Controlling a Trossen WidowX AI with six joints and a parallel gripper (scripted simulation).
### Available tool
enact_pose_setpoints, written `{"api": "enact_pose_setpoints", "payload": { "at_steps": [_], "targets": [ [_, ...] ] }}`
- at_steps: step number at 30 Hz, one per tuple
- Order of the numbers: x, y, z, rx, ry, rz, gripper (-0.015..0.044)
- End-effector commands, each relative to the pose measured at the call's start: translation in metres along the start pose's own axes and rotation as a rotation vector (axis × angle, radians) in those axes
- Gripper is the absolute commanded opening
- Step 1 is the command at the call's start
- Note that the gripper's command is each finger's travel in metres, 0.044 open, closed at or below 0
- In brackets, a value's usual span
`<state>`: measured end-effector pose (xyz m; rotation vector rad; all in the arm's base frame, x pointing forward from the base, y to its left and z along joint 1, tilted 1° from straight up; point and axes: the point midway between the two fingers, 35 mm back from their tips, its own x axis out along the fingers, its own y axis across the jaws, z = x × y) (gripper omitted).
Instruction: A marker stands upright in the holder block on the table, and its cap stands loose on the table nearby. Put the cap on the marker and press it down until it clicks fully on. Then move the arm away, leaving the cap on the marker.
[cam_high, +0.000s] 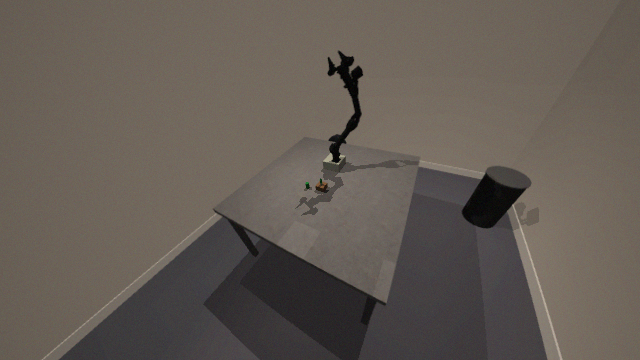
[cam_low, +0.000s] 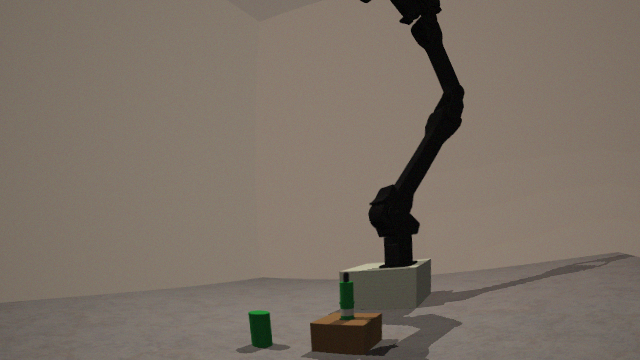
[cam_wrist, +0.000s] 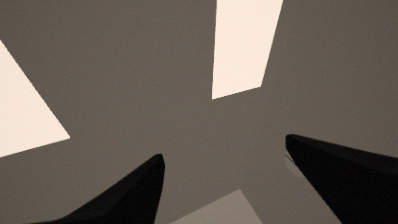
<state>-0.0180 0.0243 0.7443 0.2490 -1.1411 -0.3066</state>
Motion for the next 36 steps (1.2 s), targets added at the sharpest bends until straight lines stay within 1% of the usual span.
{"api": "enact_pose_setpoints", "payload": {
  "at_steps": [1, 4, 6, 9, 13, 20, 24, 28, 32, 36],
  "targets": [
    [0.001, -0.001, -0.001, -0.002, 0.003, -0.002, 0.0374],
    [0.010, -0.014, -0.016, -0.024, 0.044, -0.024, 0.0295],
    [0.021, -0.032, -0.037, -0.055, 0.102, -0.050, 0.0244],
    [0.037, -0.063, -0.076, -0.110, 0.208, -0.089, 0.0244],
    [0.049, -0.099, -0.125, -0.190, 0.345, -0.140, 0.0244],
    [0.050, -0.164, -0.229, -0.359, 0.646, -0.198, 0.0244],
    [0.037, -0.197, -0.291, -0.459, 0.840, -0.195, 0.0244],
    [0.014, -0.224, -0.351, -0.554, 1.039, -0.163, 0.0244],
    [-0.019, -0.247, -0.409, -0.646, 1.248, -0.098, 0.0244],
    [-0.061, -0.266, -0.463, -0.730, 1.463, 0.003, 0.0244]
  ]
}}
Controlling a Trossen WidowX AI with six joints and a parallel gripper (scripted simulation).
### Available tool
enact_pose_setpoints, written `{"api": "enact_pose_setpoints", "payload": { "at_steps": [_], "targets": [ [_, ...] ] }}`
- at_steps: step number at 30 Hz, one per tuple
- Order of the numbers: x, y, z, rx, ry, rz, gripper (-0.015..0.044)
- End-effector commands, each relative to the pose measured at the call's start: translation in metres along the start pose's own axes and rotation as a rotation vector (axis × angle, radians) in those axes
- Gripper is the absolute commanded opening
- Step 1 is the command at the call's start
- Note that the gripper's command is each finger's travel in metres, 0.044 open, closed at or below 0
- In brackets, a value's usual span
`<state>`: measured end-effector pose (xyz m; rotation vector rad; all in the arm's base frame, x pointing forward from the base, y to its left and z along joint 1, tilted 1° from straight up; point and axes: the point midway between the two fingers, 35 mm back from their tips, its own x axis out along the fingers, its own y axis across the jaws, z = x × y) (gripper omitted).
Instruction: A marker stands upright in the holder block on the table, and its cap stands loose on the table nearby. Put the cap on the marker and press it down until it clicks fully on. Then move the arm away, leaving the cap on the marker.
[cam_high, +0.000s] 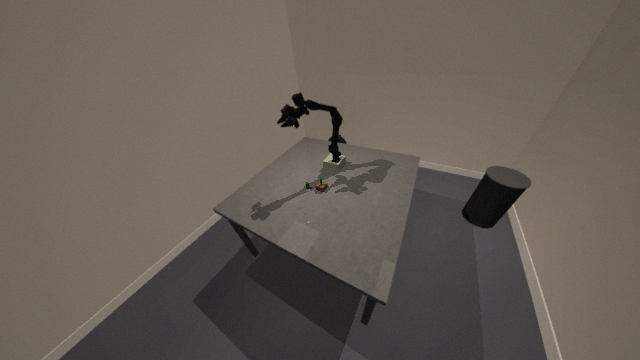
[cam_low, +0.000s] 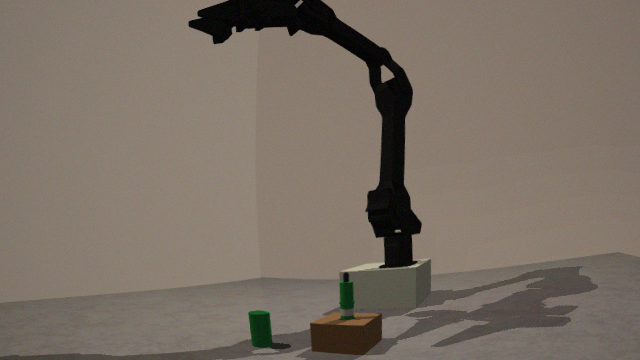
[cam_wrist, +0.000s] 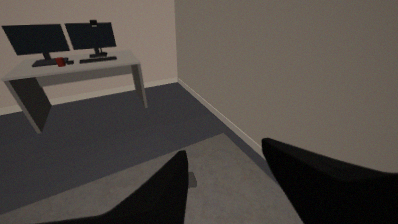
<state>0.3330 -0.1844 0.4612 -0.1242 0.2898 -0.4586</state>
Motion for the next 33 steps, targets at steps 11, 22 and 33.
{"api": "enact_pose_setpoints", "payload": {
  "at_steps": [11, 22, 33],
  "targets": [
    [0.087, 0.096, -0.196, -0.566, 0.581, 0.404, 0.0244],
    [0.059, 0.161, -0.352, -1.019, 0.942, 0.956, 0.0244],
    [0.068, 0.168, -0.387, -1.026, 0.947, 0.967, 0.0244]
  ]
}}
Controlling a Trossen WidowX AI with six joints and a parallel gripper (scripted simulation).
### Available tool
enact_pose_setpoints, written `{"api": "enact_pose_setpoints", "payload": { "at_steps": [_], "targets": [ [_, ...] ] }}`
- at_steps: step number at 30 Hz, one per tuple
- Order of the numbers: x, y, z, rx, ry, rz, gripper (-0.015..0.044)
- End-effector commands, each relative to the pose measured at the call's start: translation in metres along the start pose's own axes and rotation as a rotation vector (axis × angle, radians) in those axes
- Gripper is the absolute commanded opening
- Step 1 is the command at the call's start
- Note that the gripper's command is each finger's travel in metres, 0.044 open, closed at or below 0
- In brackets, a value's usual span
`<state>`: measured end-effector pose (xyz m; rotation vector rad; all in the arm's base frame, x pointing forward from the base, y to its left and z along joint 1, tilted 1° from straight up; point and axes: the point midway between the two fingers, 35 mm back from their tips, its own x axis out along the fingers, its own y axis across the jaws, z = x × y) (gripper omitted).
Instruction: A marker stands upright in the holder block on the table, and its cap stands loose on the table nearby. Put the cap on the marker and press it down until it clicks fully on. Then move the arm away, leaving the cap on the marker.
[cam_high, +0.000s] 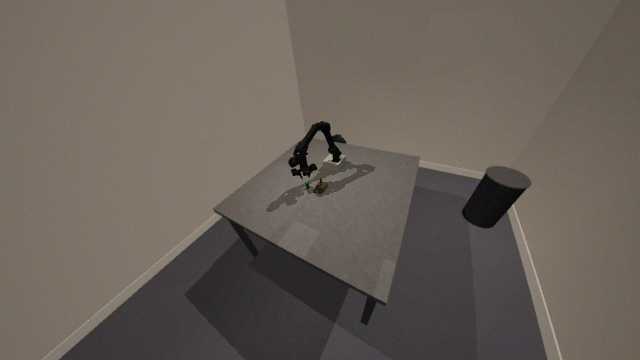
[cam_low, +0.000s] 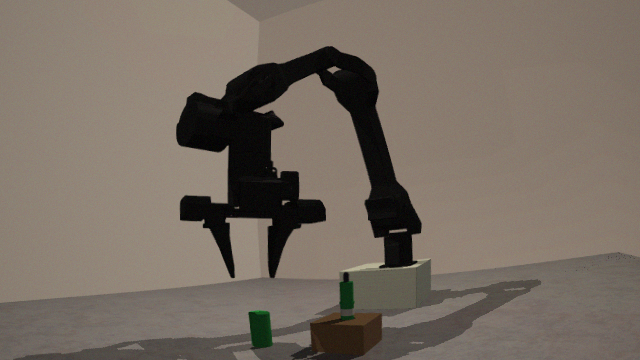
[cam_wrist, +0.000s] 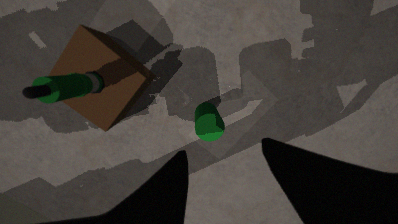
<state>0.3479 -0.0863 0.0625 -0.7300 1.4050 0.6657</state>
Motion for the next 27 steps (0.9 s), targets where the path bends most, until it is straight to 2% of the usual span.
{"api": "enact_pose_setpoints", "payload": {
  "at_steps": [1, 27],
  "targets": [
    [0.017, 0.005, -0.003, -0.009, 0.015, 0.020, 0.0244],
    [0.063, 0.005, -0.002, -0.005, 0.014, 0.022, 0.0244]
  ]
}}
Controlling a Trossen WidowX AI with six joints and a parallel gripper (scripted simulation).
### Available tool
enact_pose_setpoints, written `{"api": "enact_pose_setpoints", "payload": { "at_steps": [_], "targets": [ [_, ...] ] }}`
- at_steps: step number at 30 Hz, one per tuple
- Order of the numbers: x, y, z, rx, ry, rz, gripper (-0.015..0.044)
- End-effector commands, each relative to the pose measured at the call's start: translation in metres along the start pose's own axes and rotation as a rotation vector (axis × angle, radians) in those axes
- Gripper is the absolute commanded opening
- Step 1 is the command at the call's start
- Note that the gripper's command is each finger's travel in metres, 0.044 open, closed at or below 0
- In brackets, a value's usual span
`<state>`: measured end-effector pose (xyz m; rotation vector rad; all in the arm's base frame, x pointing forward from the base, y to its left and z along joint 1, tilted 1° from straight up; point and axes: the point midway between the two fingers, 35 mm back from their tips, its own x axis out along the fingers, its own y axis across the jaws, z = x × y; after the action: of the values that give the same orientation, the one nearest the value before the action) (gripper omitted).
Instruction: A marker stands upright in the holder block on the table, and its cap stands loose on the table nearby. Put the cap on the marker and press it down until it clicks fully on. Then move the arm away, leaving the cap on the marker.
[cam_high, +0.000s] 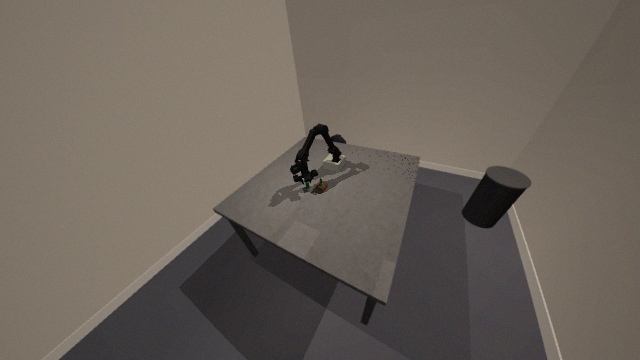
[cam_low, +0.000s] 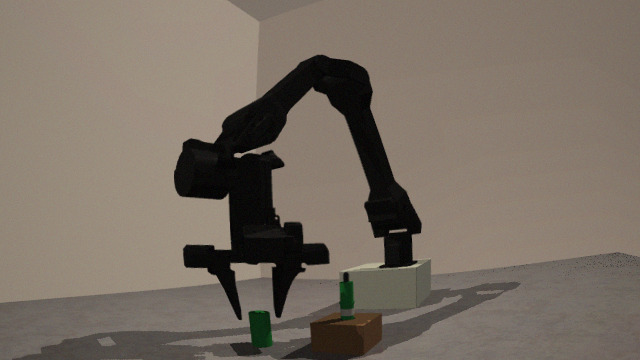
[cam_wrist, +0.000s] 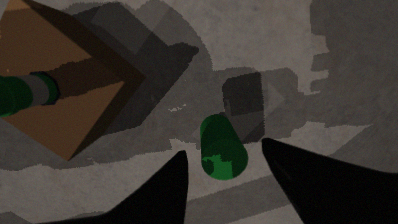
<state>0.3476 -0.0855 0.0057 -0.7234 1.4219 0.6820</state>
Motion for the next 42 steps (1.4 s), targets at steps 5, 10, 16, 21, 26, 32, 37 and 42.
{"api": "enact_pose_setpoints", "payload": {
  "at_steps": [5, 10, 16, 21, 26, 32, 37, 42],
  "targets": [
    [0.014, 0.001, -0.001, -0.003, 0.005, 0.001, 0.0244],
    [0.022, 0.001, -0.001, -0.004, 0.005, 0.001, 0.0244],
    [0.028, 0.001, -0.002, -0.005, 0.005, 0.000, 0.0218],
    [0.028, 0.001, -0.002, -0.005, 0.005, 0.000, 0.0126],
    [0.028, 0.002, -0.002, -0.005, 0.005, 0.000, 0.0093],
    [0.022, -0.003, -0.003, -0.015, 0.004, -0.025, 0.0000],
    [0.012, -0.003, -0.002, -0.013, 0.004, -0.021, 0.0000],
    [-0.003, -0.002, -0.001, -0.011, 0.004, -0.014, 0.0000]
  ]
}}
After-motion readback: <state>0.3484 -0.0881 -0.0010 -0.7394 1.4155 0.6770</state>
